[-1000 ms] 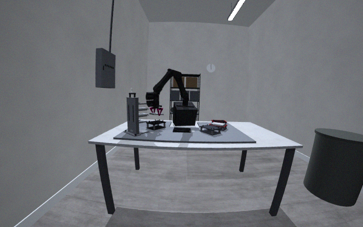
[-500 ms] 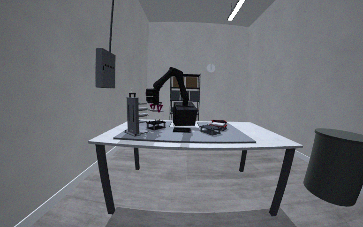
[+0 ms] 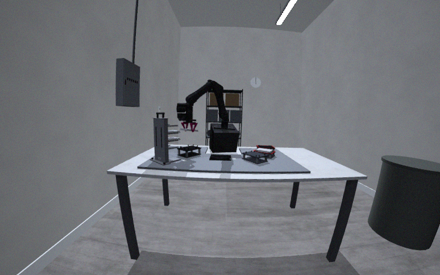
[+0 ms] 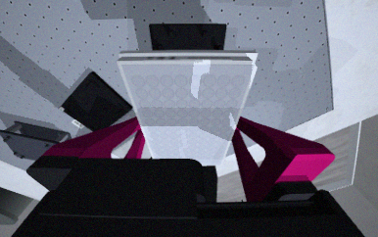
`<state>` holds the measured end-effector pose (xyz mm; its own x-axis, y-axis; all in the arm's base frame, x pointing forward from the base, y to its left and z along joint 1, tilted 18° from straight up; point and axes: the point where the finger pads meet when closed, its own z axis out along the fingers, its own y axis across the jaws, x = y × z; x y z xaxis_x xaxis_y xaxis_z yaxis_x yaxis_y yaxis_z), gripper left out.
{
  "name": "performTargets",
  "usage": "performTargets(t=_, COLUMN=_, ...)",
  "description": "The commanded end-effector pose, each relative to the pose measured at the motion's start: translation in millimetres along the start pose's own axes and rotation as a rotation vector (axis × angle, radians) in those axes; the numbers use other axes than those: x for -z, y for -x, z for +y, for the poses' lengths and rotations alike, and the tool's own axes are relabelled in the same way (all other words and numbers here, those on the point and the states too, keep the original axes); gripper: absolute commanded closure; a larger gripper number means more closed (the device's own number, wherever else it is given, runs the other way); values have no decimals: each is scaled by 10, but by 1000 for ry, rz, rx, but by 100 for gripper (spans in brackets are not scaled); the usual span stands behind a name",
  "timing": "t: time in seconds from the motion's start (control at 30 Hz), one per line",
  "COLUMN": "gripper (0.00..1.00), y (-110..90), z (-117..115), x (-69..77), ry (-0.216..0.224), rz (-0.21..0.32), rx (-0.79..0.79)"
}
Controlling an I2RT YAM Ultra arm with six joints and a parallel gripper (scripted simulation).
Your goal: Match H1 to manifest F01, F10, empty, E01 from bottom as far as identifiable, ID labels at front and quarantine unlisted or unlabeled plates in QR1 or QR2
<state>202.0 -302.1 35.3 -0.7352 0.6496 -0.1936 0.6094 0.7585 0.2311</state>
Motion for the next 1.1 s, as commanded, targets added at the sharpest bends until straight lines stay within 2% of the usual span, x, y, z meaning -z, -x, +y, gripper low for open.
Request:
performTargets(t=0.0, gripper=14, y=23, z=-2, x=165, ry=-4, rz=-15, rx=1)
performTargets(t=0.13, gripper=14, y=23, z=-2, x=218, ry=-4, rz=-15, rx=1)
performTargets(t=0.47, gripper=14, y=19, z=-2, x=470, ry=-4, rz=-15, rx=1)
performTargets(t=0.7, gripper=14, y=14, z=98, x=470, ry=-4, rz=-15, rx=51)
performTargets(t=1.07, gripper=14, y=-9, z=466, x=468, ry=-4, rz=-15, rx=235)
